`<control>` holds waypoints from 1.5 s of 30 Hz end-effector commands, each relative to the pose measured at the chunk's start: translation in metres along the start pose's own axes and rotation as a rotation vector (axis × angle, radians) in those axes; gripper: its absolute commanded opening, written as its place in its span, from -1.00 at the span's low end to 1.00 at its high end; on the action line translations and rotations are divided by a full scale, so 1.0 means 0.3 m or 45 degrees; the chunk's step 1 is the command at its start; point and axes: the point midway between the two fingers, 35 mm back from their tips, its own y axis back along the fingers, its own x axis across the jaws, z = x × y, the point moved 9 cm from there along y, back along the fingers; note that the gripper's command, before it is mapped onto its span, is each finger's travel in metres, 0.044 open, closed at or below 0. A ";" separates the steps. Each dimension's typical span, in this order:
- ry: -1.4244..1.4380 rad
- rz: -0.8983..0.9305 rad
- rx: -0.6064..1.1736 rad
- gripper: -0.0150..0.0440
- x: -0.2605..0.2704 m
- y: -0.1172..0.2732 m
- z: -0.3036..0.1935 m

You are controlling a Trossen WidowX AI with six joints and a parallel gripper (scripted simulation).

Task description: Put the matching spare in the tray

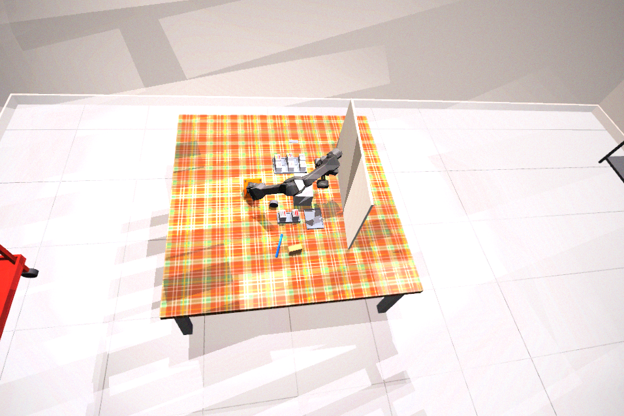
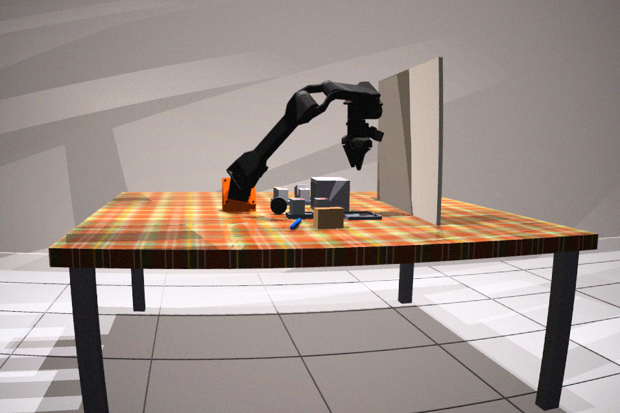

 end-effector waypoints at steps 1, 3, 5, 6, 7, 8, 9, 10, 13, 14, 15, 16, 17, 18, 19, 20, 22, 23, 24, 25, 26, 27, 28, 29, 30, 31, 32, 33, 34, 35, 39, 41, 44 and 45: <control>0.015 -0.054 -0.018 1.00 0.011 0.018 -0.004; 0.015 -0.054 -0.018 1.00 0.011 0.018 -0.004; 0.015 -0.054 -0.018 1.00 0.011 0.018 -0.004; 0.015 -0.054 -0.018 1.00 0.011 0.018 -0.004; 0.015 -0.054 -0.018 1.00 0.011 0.018 -0.004; 0.015 -0.054 -0.018 1.00 0.011 0.018 -0.004; 0.015 -0.054 -0.018 1.00 0.011 0.018 -0.004; 0.015 -0.054 -0.018 1.00 0.011 0.018 -0.004; 0.015 -0.054 -0.018 1.00 0.011 0.018 -0.004; 0.015 -0.054 -0.018 1.00 0.011 0.018 -0.004; 0.015 -0.054 -0.018 1.00 0.011 0.018 -0.004; 0.015 -0.054 -0.018 1.00 0.011 0.018 -0.004; 0.015 -0.054 -0.018 1.00 0.011 0.018 -0.004; 0.036 -0.052 -0.018 1.00 0.020 0.019 -0.009; 0.099 -0.045 -0.016 1.00 0.047 0.024 -0.025; 0.205 -0.035 -0.015 1.00 0.090 0.031 -0.052; 0.460 -0.014 -0.011 1.00 0.189 0.044 -0.124; 0.587 -0.006 -0.009 1.00 0.236 0.050 -0.163; 0.714 0.000 -0.007 1.00 0.280 0.054 -0.205; 0.841 0.005 -0.005 1.00 0.322 0.056 -0.248; 0.967 0.009 -0.002 1.00 0.361 0.058 -0.293; 1.092 0.011 0.001 1.00 0.398 0.058 -0.339; 1.217 0.012 0.005 1.00 0.432 0.057 -0.386; 1.344 0.012 0.010 1.00 0.465 0.054 -0.436; 1.470 0.010 0.016 1.00 0.494 0.050 -0.486; 1.595 0.007 0.023 1.00 0.521 0.044 -0.537; 1.720 0.003 0.031 1.00 0.545 0.036 -0.588; 1.843 -0.003 0.040 1.00 0.566 0.027 -0.639; 1.964 -0.009 0.051 1.00 0.584 0.017 -0.690; 2.056 -0.015 0.060 1.00 0.595 0.008 -0.728; 2.129 -0.020 0.068 1.00 0.604 0.000 -0.759; 2.129 -0.020 0.068 0.91 0.605 -0.008 -0.757; 2.128 -0.020 0.067 0.64 0.610 -0.077 -0.744; 2.128 -0.021 0.067 0.56 0.611 -0.106 -0.739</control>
